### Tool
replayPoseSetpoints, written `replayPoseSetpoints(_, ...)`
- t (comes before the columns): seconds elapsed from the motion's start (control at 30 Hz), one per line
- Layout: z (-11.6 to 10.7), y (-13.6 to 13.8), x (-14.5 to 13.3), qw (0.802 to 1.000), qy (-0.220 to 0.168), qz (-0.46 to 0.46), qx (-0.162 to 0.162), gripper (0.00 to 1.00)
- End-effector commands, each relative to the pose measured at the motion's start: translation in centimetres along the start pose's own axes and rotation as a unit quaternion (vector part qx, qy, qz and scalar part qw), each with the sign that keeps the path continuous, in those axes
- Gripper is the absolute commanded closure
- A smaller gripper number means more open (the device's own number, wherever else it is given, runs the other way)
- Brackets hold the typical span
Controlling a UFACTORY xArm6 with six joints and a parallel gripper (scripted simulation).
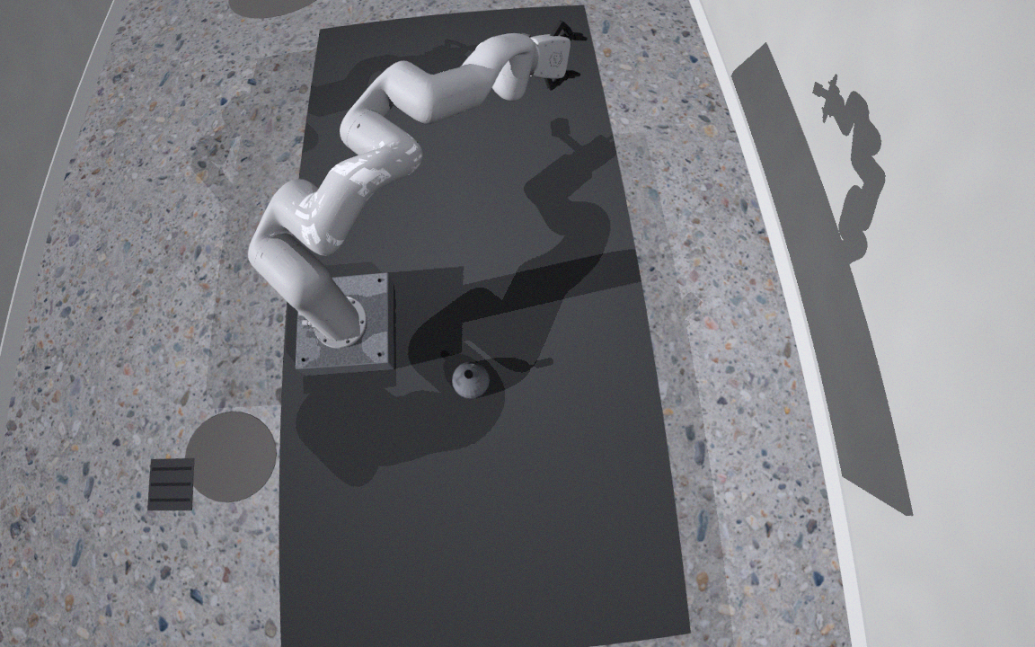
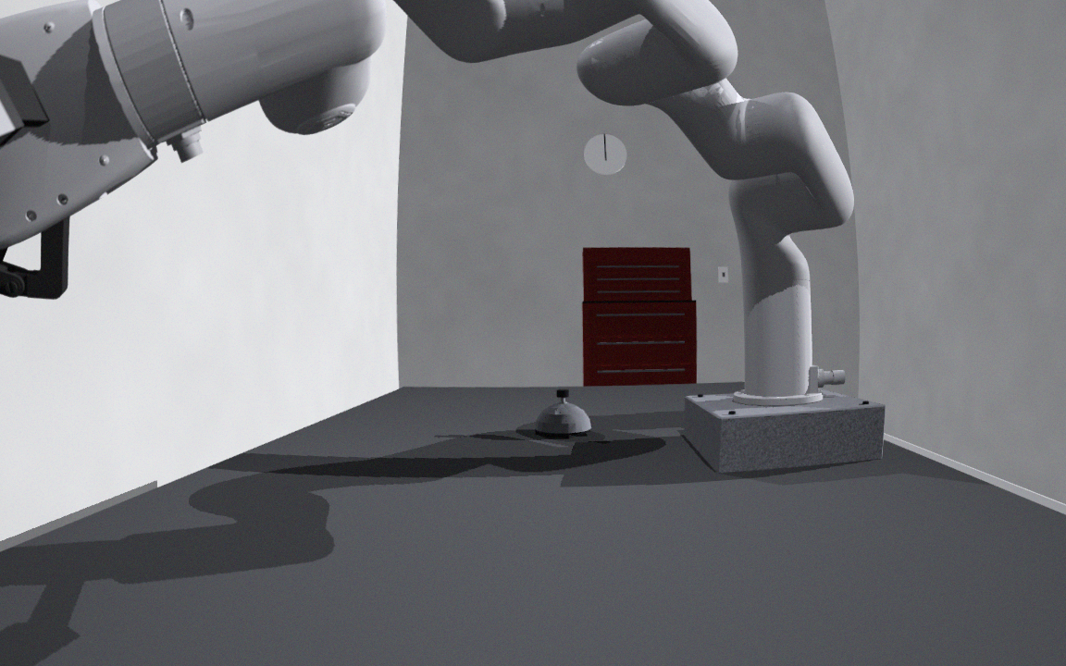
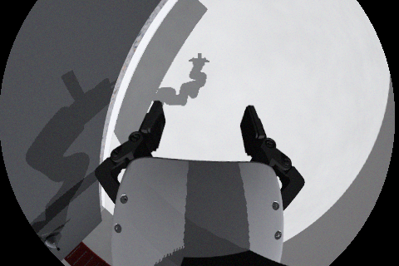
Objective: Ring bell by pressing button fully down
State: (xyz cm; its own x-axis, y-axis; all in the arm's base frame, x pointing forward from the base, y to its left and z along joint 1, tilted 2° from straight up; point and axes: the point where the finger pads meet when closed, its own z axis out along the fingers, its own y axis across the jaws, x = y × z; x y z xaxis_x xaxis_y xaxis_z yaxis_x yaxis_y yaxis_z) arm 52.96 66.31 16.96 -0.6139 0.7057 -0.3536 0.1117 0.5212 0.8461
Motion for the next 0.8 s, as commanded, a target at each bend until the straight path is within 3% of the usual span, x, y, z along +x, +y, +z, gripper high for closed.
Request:
replayPoseSetpoints(0.0,-0.1,-1.1,-4.0,1.000,0.003,-0.019,-0.003,0.00)
replayPoseSetpoints(0.17,-0.1,-1.9,-5.8,1.000,0.005,-0.028,0.001,0.00)
replayPoseSetpoints(0.2,-0.1,-2.7,-7.5,0.999,0.007,-0.038,0.006,0.00)
replayPoseSetpoints(0.67,-1.2,-7.3,-14.8,0.996,0.019,-0.076,0.035,0.00)
replayPoseSetpoints(0.73,-1.2,-7.3,-14.8,0.996,0.019,-0.076,0.035,0.00)
replayPoseSetpoints(0.77,-1.7,-8.4,-16.3,0.995,0.022,-0.084,0.043,0.00)
